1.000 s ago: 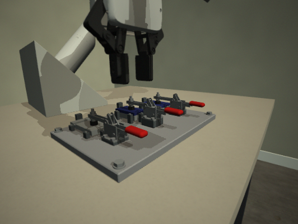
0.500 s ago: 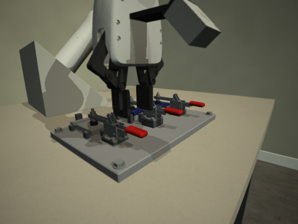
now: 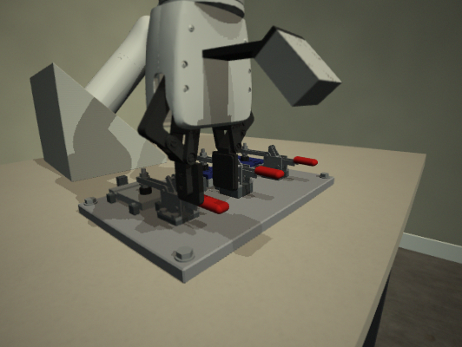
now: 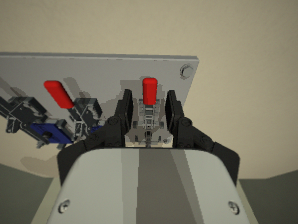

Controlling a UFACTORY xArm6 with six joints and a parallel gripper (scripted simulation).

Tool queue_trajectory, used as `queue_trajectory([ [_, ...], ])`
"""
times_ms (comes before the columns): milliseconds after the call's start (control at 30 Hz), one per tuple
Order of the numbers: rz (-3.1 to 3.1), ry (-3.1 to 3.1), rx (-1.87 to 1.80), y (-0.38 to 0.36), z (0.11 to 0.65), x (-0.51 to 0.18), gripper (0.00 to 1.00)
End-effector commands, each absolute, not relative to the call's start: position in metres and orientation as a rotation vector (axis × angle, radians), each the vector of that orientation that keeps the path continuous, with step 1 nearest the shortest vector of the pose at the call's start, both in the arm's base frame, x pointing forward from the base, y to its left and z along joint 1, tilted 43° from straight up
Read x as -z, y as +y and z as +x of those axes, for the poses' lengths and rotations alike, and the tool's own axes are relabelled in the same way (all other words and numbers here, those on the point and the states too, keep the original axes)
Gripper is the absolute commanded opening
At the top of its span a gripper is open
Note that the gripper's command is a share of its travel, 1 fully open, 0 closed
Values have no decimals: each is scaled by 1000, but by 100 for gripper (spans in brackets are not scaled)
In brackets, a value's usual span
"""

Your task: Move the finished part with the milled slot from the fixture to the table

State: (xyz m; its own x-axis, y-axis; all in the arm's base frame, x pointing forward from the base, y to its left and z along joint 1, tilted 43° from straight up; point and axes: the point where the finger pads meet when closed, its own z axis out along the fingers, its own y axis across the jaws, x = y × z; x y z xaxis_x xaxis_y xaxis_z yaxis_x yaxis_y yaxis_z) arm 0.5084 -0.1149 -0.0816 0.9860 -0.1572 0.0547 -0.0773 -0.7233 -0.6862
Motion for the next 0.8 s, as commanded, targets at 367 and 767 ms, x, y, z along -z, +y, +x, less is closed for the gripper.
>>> queue_trajectory([
  [367,-2383,163,145,-116,509,81,47],
  [767,-2383,163,145,-107,512,91,47],
])
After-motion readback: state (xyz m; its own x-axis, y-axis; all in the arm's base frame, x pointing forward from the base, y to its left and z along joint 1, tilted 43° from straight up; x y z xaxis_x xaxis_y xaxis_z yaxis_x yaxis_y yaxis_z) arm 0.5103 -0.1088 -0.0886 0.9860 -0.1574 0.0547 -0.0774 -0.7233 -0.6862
